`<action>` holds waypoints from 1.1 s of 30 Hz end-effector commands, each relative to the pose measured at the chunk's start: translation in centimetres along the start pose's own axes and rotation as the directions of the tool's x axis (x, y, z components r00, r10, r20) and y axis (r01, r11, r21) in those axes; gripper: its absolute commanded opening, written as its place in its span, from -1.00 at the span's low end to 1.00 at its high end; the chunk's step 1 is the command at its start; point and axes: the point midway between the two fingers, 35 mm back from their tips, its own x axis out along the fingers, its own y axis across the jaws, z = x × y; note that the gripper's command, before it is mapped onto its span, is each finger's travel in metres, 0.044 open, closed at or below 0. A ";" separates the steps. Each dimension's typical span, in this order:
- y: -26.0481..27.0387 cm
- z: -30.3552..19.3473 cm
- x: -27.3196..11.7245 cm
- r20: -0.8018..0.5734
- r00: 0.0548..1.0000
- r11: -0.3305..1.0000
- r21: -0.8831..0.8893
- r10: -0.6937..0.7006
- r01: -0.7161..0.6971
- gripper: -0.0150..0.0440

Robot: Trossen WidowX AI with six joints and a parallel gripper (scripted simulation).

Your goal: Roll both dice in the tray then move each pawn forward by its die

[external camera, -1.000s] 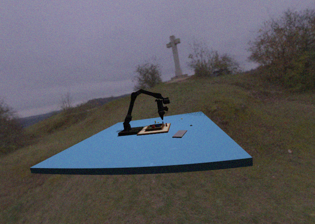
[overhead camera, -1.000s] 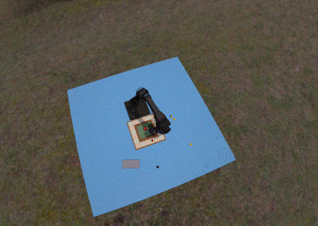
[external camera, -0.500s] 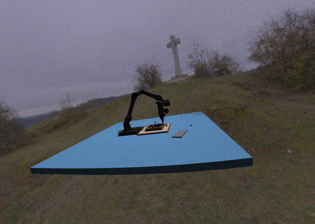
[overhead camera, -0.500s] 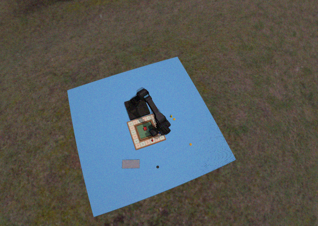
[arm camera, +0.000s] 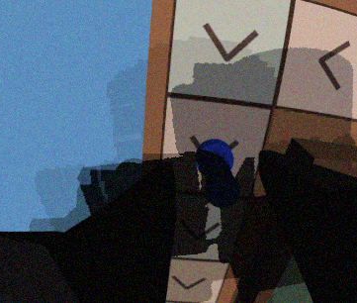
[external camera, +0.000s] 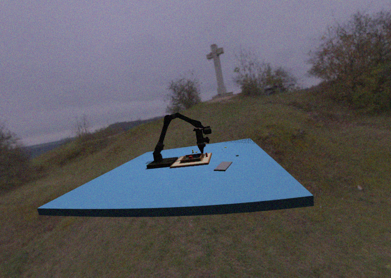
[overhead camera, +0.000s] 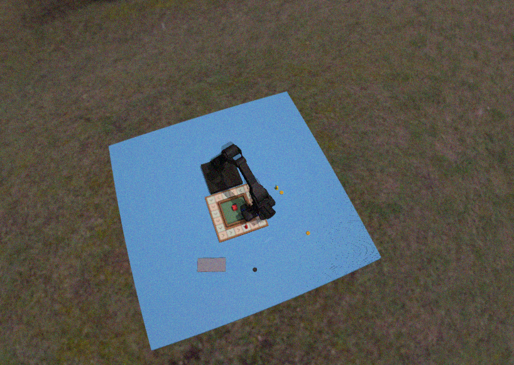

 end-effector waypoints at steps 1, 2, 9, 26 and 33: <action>0.0 0.0 0.2 0.002 1.000 1.000 0.004 -0.002 0.002 -0.17; 0.0 0.0 0.2 0.002 1.000 1.000 0.004 -0.002 0.002 -0.26; 0.0 0.0 0.2 0.002 1.000 1.000 0.004 -0.002 0.002 -0.48; 0.1 0.8 -6.4 0.003 1.000 1.000 0.004 -0.002 0.002 -0.49; 0.1 0.5 -10.1 0.003 1.000 1.000 0.004 -0.002 0.002 -0.49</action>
